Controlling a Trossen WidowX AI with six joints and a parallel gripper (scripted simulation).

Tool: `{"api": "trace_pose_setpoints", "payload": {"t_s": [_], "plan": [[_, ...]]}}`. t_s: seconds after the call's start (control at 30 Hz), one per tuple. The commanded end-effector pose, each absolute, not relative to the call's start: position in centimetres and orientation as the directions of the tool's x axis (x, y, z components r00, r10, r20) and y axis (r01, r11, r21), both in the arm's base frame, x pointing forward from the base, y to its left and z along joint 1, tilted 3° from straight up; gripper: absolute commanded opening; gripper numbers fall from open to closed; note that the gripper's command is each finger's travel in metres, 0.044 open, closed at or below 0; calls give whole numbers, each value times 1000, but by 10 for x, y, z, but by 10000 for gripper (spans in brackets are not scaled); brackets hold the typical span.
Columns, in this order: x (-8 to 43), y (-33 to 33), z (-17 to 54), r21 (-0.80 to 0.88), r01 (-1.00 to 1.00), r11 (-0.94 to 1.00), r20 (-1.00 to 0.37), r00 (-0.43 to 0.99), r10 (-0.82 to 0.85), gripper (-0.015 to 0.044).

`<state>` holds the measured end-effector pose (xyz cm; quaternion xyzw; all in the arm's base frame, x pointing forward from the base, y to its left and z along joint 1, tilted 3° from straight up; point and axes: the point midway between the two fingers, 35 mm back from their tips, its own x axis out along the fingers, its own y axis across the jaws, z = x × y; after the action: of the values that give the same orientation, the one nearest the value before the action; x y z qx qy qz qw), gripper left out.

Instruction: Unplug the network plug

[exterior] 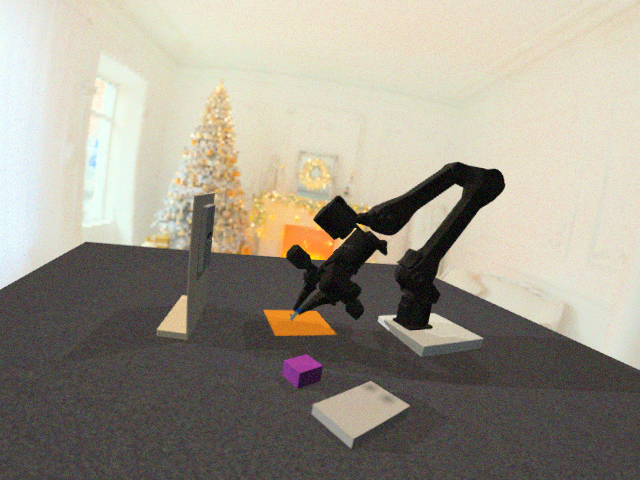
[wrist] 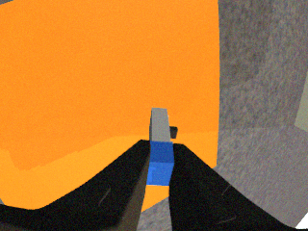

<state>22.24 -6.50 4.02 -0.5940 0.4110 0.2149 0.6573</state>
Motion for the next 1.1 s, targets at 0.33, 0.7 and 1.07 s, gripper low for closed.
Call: {"api": "trace_pose_setpoints", "payload": {"t_s": [0.33, 0.7, 1.07], "plan": [[224, -67, 36, -598, -777, 197, -801, 565, -201, 0], [224, -68, 38, -605, -771, 202, -795, 570, -206, 0], [224, -68, 38, -605, -771, 202, -795, 570, -206, 156]]}}
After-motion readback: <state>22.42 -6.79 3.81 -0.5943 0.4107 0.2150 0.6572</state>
